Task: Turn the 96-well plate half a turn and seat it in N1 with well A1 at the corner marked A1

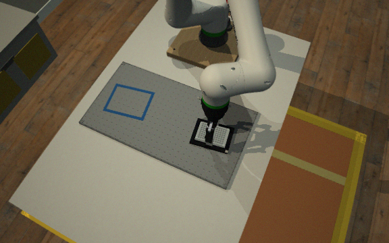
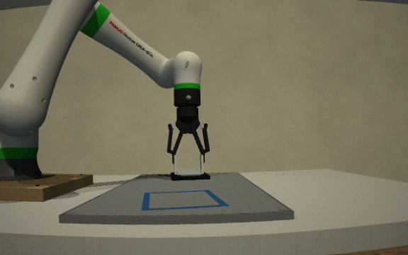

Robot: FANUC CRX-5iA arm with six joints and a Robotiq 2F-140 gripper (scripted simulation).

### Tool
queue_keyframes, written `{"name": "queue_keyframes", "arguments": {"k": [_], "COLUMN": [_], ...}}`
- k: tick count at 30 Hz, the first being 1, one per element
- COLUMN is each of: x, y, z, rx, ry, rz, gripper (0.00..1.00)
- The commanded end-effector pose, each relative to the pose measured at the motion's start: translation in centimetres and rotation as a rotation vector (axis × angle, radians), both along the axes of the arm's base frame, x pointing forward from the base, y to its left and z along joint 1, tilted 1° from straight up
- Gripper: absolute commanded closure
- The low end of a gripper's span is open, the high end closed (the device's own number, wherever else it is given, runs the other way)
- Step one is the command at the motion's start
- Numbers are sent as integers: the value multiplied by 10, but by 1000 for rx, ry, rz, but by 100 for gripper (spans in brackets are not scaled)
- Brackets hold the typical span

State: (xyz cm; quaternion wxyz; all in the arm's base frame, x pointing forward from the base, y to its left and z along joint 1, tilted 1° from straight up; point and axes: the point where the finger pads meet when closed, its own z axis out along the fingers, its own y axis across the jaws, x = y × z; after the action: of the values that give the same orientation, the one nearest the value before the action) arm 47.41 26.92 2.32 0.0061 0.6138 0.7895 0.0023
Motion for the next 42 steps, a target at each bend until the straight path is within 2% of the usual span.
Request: {"name": "queue_keyframes", "arguments": {"k": [1,18,42], "x": [0,0,0], "y": [0,0,0], "z": [0,0,37], "rx": [0,0,0], "ry": [0,0,0], "rz": [0,0,0], "gripper": [100,100,100]}}
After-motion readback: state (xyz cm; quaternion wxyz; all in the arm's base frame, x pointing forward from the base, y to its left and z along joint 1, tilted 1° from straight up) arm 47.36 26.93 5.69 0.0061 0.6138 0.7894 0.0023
